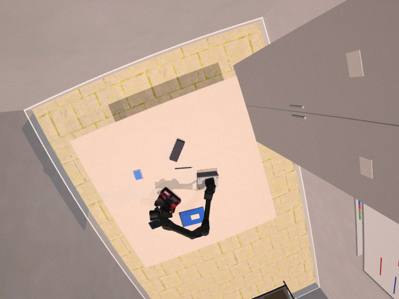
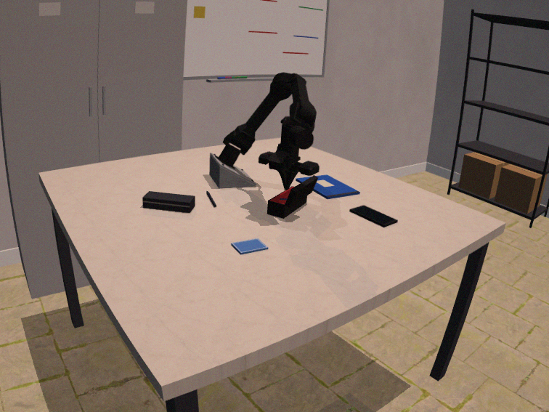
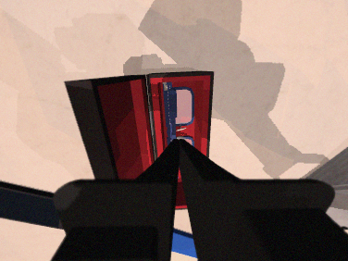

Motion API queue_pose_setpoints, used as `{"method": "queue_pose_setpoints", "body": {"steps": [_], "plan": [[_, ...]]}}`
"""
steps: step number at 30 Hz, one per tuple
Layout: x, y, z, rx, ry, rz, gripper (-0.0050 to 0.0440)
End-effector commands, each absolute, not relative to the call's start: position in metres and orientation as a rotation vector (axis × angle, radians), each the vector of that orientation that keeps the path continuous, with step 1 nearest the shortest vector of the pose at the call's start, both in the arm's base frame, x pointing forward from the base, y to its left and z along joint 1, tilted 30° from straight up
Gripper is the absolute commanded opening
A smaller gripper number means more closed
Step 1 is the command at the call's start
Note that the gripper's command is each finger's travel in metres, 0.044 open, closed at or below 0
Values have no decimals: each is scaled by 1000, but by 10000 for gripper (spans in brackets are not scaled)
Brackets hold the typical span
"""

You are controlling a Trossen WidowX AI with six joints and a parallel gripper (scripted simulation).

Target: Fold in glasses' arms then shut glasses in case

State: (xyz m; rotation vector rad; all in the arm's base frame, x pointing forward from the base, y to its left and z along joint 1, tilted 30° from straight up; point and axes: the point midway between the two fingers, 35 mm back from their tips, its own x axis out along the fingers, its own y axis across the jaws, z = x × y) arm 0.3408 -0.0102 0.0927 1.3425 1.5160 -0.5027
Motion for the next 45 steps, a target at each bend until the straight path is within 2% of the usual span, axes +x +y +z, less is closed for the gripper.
{"method": "queue_pose_setpoints", "body": {"steps": [1, 26, 33, 37, 45], "plan": [[341, -10, 93, 1347, 1515, -501, 0], [345, -15, 91, 1347, 1515, -502, 0], [375, -69, 67, 1347, 1515, -501, 0], [376, -71, 66, 1347, 1515, -501, 0], [370, -94, 107, 1347, 1515, -502, 0]]}}
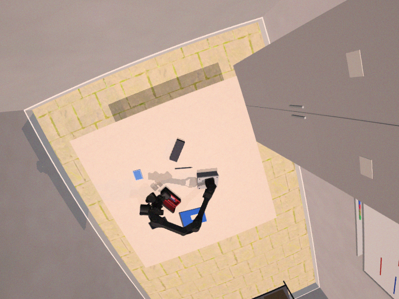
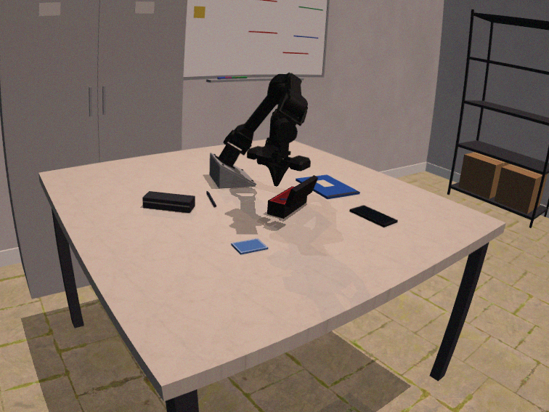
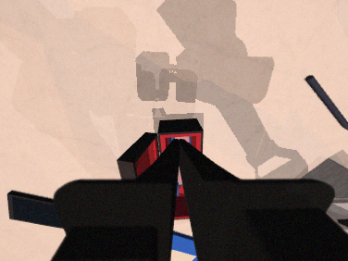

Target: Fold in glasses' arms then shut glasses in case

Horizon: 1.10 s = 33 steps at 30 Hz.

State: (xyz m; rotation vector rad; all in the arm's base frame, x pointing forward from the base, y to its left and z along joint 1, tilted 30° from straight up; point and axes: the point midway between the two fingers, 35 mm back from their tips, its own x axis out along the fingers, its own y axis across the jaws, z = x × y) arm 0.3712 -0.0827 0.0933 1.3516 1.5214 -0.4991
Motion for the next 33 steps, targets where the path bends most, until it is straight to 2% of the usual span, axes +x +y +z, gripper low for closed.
{"method": "queue_pose_setpoints", "body": {"steps": [1, 18, 33], "plan": [[370, -95, 109, 1347, 1515, -501, 0], [369, -93, 109, 1353, 1518, -499, 0], [362, -80, 112, 1674, 1460, -860, 0]]}}
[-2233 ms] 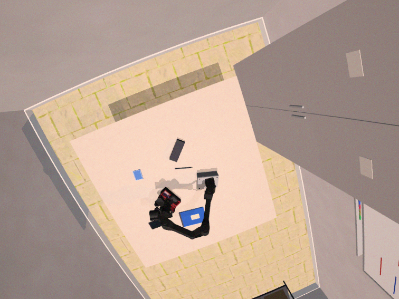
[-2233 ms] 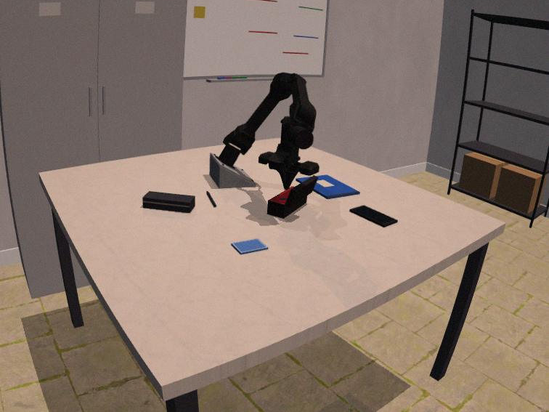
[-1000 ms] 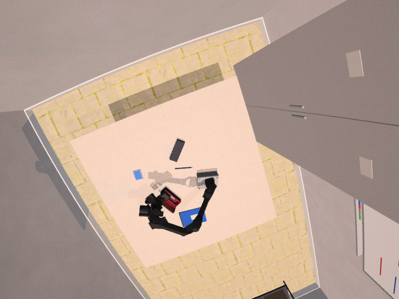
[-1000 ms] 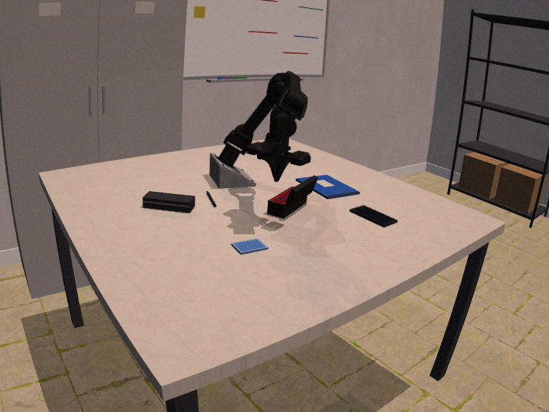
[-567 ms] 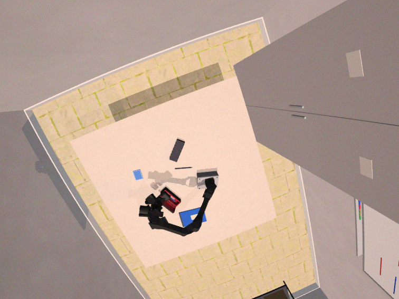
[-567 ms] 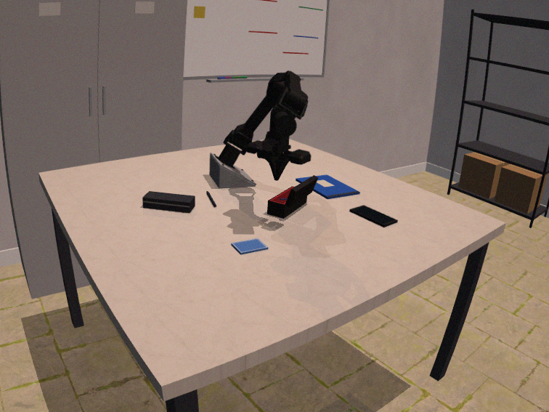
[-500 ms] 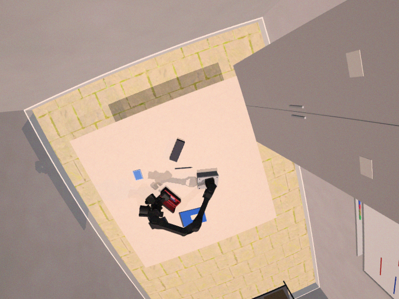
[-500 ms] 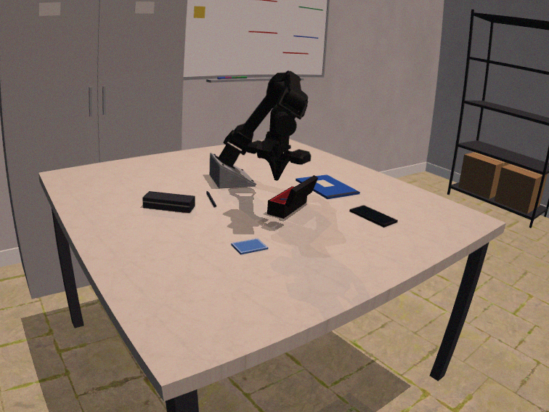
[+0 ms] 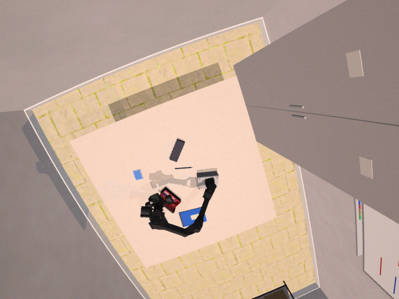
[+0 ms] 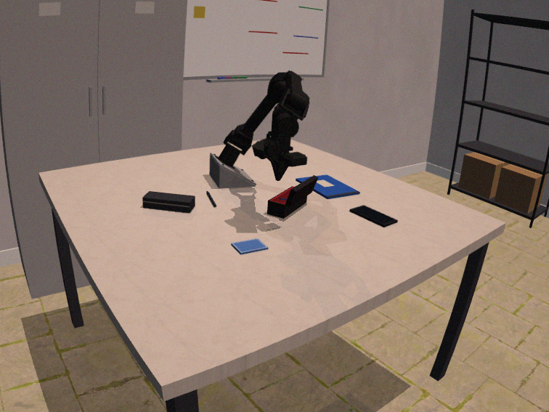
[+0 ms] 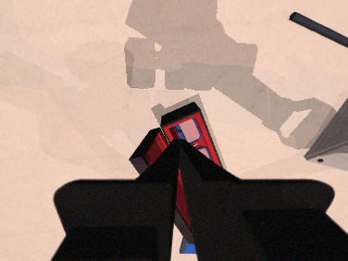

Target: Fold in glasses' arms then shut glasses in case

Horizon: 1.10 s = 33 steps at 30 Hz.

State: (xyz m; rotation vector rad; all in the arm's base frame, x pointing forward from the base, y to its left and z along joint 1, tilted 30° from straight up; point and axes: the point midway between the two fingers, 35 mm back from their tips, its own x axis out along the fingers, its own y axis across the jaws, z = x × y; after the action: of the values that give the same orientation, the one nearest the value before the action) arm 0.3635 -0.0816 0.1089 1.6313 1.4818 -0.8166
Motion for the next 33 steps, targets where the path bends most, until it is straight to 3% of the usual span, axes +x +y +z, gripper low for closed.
{"method": "queue_pose_setpoints", "body": {"steps": [1, 33], "plan": [[362, -79, 113, 1699, 1453, -890, 0], [343, -52, 119, 2341, 1049, -1774, 0]]}}
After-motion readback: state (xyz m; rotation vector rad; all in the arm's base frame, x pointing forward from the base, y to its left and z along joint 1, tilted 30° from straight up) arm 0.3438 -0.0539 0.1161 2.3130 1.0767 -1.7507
